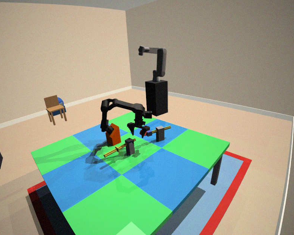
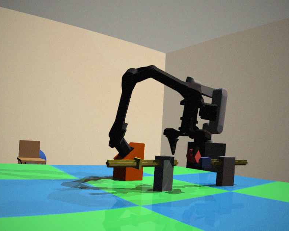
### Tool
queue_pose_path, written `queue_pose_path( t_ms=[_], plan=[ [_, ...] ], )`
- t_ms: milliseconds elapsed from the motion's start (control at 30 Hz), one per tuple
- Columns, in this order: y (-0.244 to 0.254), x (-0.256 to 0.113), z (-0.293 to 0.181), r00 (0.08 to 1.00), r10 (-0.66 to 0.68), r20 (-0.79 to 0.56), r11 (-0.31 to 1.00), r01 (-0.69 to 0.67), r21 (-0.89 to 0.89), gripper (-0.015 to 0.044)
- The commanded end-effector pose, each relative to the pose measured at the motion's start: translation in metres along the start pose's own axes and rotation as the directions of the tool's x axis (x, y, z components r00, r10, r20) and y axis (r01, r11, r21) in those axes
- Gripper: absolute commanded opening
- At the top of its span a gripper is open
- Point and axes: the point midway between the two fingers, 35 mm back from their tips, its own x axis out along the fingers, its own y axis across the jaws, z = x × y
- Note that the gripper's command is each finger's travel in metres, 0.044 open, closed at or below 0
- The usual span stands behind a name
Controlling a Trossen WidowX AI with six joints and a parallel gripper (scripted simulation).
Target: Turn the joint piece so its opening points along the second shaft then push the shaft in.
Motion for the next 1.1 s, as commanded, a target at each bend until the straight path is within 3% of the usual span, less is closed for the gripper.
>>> queue_pose_path(
  t_ms=[0, 433, 1067],
  plan=[
    [-0.001, 0.003, 0.004, 1.000, -0.009, -0.003, 1.000, 0.009, -0.005, 0.0440],
    [0.001, -0.010, 0.068, 1.000, -0.010, 0.001, 1.000, 0.010, -0.005, 0.0440],
    [0.000, 0.015, 0.069, 1.000, -0.010, 0.000, 1.000, 0.010, -0.005, 0.0440]
  ],
)
